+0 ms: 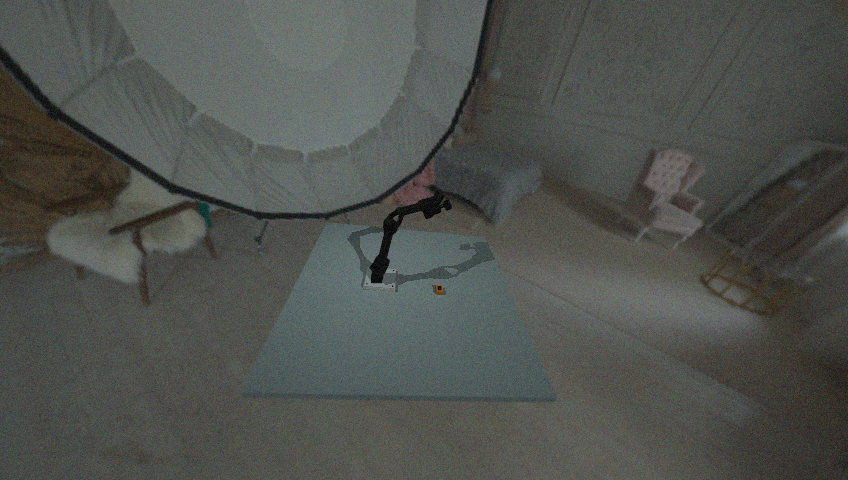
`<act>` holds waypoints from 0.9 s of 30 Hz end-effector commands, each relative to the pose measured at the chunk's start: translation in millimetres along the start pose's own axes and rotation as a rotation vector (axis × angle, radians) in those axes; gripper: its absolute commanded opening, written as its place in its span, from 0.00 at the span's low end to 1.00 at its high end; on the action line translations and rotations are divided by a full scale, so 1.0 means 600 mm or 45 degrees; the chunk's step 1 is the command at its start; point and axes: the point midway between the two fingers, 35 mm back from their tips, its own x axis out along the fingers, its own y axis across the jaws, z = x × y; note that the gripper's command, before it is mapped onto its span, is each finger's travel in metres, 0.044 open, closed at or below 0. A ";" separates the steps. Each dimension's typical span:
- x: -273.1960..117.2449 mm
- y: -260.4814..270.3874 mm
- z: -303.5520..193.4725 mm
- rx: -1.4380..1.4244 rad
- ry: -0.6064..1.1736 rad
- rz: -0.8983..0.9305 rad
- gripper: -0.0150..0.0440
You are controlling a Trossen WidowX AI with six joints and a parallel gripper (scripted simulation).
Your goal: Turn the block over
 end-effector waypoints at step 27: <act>-0.338 0.121 -0.672 1.995 1.585 -0.302 1.00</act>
